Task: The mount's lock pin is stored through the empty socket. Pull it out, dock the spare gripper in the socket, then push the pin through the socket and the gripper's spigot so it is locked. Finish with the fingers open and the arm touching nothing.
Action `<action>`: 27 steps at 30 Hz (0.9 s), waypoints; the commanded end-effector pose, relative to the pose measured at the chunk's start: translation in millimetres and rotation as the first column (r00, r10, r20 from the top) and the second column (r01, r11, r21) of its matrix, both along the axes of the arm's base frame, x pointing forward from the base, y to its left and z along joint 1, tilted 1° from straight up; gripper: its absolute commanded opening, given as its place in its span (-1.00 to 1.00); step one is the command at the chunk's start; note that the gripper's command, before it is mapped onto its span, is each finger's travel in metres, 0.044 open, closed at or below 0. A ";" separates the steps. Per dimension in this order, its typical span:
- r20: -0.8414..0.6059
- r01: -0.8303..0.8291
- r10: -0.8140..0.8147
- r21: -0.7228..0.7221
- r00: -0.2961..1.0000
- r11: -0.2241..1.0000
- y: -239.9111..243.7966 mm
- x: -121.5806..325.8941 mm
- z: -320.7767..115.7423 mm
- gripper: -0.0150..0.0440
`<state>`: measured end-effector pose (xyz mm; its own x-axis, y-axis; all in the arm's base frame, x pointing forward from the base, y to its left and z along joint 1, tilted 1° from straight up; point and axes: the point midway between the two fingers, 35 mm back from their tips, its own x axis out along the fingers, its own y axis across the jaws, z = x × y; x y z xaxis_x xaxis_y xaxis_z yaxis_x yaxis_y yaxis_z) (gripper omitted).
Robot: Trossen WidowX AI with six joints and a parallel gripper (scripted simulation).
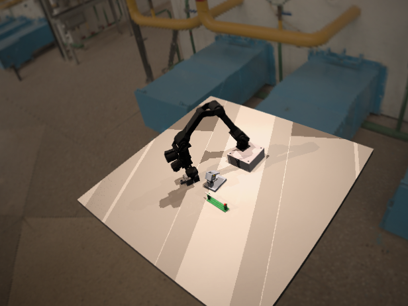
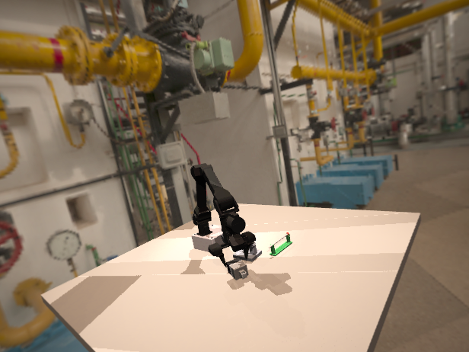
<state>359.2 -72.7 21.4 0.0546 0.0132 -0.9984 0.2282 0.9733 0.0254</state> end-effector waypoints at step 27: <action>-0.011 0.003 -0.003 0.003 1.000 1.000 1.4 -2.2 -43.4 1.00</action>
<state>357.8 -71.6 -18.8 0.0487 0.0146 -0.9987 0.2264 0.9737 0.0253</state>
